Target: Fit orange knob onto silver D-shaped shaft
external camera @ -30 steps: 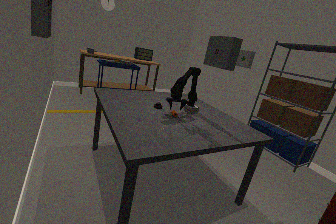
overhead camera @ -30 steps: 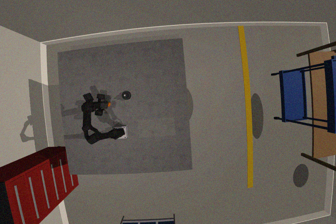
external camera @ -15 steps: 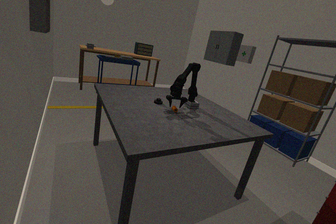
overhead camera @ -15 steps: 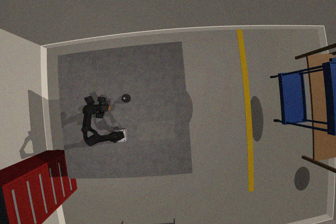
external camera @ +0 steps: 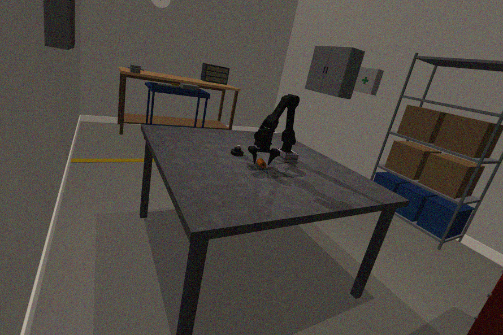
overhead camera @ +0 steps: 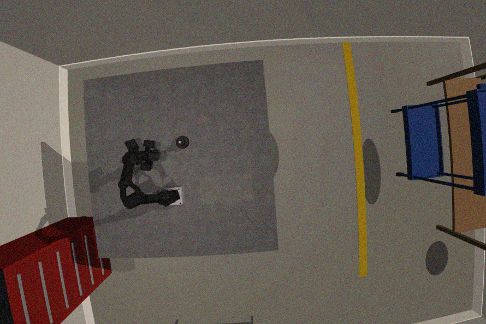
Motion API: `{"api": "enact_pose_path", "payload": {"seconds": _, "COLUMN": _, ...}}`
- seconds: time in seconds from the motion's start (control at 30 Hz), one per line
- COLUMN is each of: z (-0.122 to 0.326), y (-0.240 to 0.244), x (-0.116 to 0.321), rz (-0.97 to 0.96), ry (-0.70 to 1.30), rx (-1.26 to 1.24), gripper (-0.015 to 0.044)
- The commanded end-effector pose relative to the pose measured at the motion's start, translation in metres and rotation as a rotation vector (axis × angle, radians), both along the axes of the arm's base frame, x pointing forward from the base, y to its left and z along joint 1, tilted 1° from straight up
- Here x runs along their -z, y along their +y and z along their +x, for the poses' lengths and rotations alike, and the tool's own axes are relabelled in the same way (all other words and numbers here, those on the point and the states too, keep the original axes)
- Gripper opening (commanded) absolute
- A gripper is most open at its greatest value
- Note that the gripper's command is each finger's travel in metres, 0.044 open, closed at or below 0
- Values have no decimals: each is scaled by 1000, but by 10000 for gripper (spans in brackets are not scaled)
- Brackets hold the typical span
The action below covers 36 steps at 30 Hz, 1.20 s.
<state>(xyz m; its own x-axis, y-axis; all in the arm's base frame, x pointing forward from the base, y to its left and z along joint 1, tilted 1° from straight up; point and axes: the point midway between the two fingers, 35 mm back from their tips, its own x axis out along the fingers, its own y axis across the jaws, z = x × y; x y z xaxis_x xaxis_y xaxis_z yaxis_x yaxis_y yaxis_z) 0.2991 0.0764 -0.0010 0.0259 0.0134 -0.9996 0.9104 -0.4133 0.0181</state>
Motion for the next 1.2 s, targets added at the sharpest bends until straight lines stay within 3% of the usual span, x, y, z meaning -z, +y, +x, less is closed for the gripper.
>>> {"api": "enact_pose_path", "payload": {"seconds": 0.0, "z": -2, "y": -1, "x": 4, "rz": -6, "ry": 8, "rx": 4, "gripper": 361}}
{"api": "enact_pose_path", "payload": {"seconds": 0.17, "z": -2, "y": -1, "x": 4, "rz": -6, "ry": 8, "rx": 4, "gripper": 240}}
{"api": "enact_pose_path", "payload": {"seconds": 0.43, "z": -2, "y": -1, "x": 4, "rz": -6, "ry": 8, "rx": 4, "gripper": 240}}
{"api": "enact_pose_path", "payload": {"seconds": 0.73, "z": -2, "y": -1, "x": 4, "rz": -6, "ry": 8, "rx": 4, "gripper": 180}}
{"api": "enact_pose_path", "payload": {"seconds": 1.17, "z": -2, "y": -1, "x": -11, "rz": -6, "ry": 8, "rx": 4, "gripper": 179}}
